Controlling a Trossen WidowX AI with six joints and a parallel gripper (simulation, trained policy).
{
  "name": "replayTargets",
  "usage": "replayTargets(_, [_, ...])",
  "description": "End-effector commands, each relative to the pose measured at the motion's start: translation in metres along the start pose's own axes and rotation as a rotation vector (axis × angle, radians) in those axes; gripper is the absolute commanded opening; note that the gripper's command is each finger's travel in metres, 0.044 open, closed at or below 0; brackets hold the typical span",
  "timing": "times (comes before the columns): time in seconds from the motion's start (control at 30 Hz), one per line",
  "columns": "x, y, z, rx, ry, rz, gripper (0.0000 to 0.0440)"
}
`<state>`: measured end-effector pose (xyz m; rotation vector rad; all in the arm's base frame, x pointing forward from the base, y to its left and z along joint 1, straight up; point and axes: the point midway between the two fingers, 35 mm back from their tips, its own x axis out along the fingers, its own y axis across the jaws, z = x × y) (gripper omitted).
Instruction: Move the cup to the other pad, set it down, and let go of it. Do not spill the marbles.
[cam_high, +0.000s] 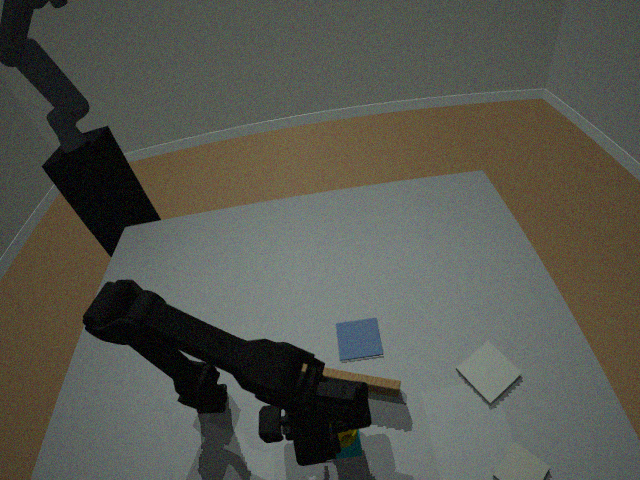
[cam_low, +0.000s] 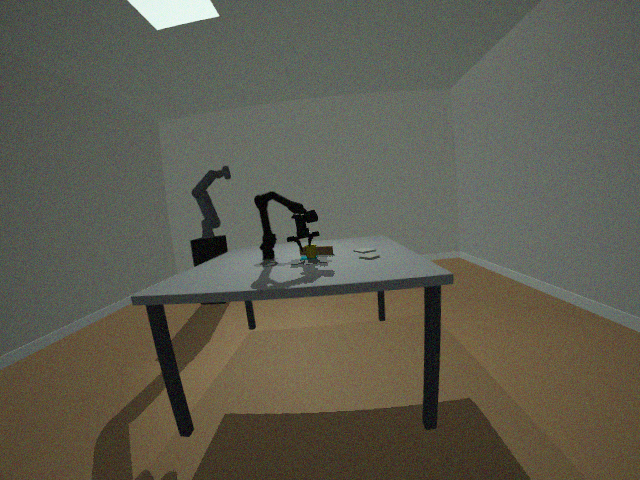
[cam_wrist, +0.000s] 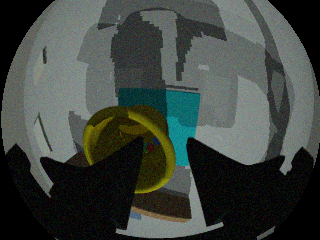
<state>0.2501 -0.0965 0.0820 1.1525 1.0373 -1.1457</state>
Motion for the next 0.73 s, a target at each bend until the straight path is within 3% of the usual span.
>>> replayTargets(0.0, [-0.003,-0.003,-0.001,0.014,0.009,0.015,0.0194])
replayTargets(0.57, [-0.040,-0.009,0.004,0.085,0.007,0.115,0.0274])
replayTargets(0.7, [-0.054,-0.009,0.009,0.103,-0.004,0.147,0.0315])
